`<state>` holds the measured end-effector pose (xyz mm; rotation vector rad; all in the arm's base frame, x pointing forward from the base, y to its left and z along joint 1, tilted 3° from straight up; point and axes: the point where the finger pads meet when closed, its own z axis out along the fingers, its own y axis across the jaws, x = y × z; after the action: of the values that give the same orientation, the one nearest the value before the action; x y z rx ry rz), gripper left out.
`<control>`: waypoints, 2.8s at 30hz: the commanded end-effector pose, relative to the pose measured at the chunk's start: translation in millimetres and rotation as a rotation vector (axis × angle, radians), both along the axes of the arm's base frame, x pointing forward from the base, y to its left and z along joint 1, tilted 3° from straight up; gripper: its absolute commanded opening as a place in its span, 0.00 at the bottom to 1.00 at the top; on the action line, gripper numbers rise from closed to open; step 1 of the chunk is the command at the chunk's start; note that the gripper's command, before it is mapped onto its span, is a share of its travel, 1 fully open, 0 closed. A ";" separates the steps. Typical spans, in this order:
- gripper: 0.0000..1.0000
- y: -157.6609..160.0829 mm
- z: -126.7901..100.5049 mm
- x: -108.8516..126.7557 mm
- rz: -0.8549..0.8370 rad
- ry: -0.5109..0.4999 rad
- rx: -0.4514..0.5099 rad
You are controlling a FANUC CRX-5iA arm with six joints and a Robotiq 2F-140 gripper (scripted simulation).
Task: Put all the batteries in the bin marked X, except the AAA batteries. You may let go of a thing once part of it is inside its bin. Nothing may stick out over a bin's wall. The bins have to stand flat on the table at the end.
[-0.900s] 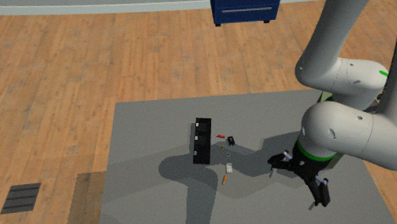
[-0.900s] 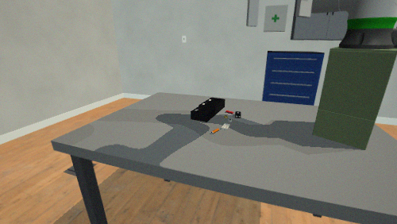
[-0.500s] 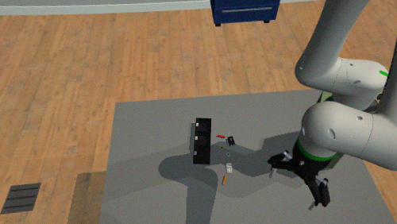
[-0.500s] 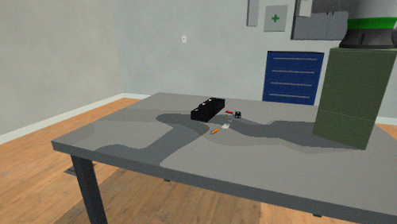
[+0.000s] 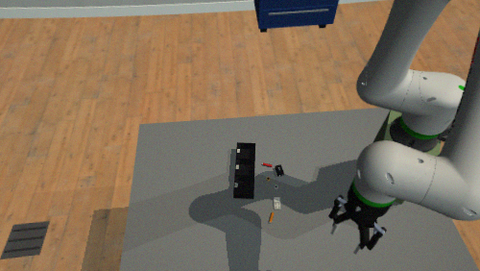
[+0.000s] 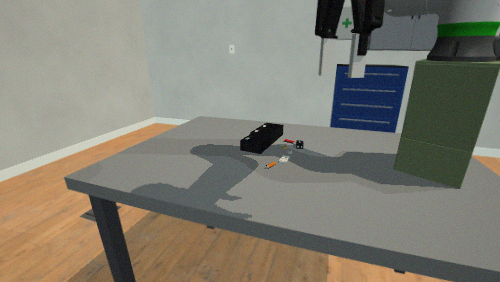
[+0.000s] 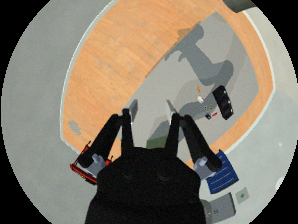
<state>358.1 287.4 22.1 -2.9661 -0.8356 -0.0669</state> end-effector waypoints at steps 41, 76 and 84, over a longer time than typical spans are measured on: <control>0.05 -121.8 -112.1 76.0 -0.277 0.011 -0.004; 0.05 -319.5 -120.3 103.5 -0.673 0.032 -0.003; 0.05 -348.6 -121.5 100.5 -0.692 0.034 -0.002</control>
<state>458.3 -60.2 -99.6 -3.0861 0.2225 -0.0441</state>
